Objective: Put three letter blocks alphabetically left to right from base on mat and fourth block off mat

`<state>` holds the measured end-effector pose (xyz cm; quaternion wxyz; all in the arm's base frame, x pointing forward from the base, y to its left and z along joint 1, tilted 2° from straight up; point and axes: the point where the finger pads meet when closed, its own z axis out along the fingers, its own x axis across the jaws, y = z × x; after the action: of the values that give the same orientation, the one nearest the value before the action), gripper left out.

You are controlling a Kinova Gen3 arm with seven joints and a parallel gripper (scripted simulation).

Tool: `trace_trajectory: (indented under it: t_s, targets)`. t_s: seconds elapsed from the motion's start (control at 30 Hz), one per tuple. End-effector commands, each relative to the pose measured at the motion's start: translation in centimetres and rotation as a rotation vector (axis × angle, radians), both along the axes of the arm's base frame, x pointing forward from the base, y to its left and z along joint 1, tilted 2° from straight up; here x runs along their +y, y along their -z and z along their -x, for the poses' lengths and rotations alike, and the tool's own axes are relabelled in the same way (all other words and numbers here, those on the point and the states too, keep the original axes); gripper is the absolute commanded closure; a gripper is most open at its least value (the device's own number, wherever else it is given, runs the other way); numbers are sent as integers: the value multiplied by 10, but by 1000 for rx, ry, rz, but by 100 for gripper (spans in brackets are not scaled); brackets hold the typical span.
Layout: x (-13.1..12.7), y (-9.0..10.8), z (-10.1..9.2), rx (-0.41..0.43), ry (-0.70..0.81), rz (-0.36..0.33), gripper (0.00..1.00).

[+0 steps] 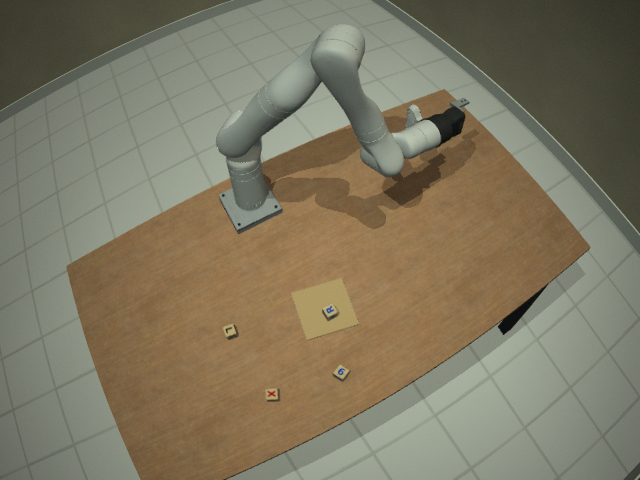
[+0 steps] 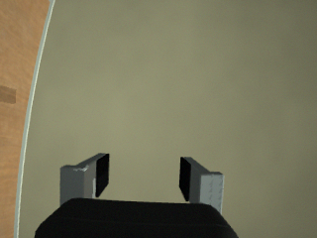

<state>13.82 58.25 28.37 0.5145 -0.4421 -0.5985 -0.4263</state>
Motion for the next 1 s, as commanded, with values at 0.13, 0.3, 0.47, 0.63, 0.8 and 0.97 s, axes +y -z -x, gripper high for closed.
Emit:
trace_trajectory:
  t_s: [0.13,0.3,0.47,0.63,0.8,0.97]
  targets:
    - [-4,4,-9,-9,-4,17,0]
    - [-9,11,-13,-14,-13,39,0]
    - [-13,17,-17,-20,-22,61,0]
    - [-18,24,-21,-26,-31,84,0]
    - [-18,24,-21,-26,-31,84,0]
    - [-24,30,-26,-32,-38,108,0]
